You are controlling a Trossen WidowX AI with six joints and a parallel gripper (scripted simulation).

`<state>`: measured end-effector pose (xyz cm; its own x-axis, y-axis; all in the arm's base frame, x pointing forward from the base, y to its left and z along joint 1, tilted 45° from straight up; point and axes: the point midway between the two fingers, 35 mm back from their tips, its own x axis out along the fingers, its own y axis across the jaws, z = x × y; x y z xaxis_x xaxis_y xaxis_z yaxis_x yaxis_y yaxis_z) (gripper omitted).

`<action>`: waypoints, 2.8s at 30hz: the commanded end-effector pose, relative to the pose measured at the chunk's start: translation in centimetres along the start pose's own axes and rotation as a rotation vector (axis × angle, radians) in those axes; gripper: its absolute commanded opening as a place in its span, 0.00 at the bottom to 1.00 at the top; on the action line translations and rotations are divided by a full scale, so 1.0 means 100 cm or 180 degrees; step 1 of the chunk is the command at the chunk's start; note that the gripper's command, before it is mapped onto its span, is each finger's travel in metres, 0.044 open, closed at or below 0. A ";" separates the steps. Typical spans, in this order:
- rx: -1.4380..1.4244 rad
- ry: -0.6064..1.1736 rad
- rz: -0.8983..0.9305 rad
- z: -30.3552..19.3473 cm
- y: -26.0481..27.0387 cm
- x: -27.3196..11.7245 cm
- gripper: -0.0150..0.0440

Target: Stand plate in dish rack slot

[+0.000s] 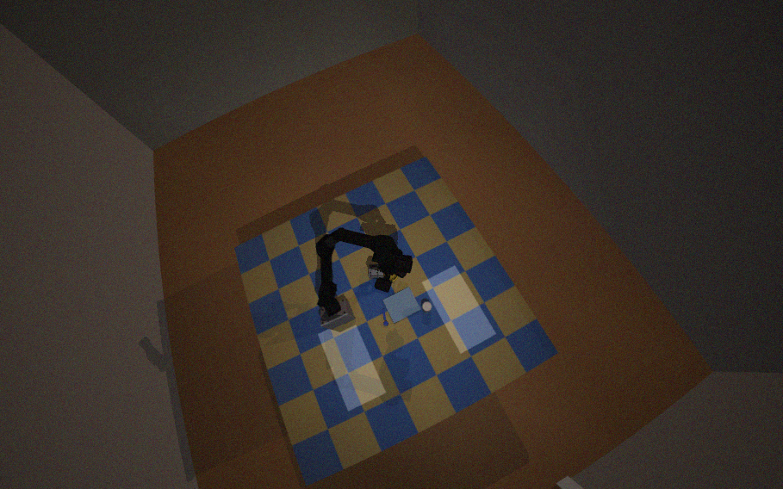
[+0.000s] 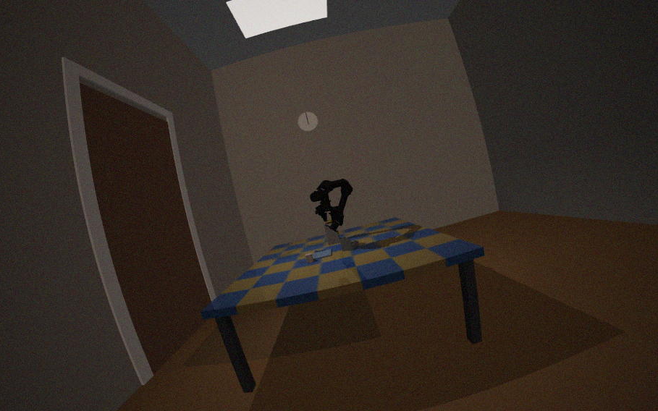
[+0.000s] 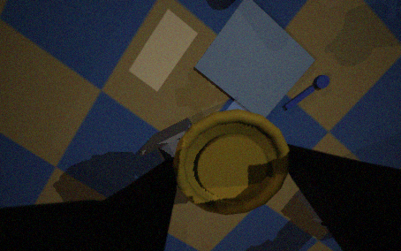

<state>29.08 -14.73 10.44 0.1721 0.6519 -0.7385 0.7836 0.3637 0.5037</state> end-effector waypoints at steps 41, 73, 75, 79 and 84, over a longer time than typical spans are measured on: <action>0.3958 0.0144 0.0083 -0.176 0.022 0.017 0.25; 0.2637 -0.1571 -0.1123 -0.160 -0.028 0.085 0.25; 0.2536 -0.1685 -0.1158 -0.158 -0.030 0.088 0.25; 0.2332 -0.1912 -0.1210 -0.155 -0.032 0.093 0.25; 0.2072 -0.2191 -0.1245 -0.150 -0.034 0.099 0.25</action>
<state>19.20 0.51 8.69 -0.0333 0.0173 -0.9993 0.9924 -0.1178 -0.0351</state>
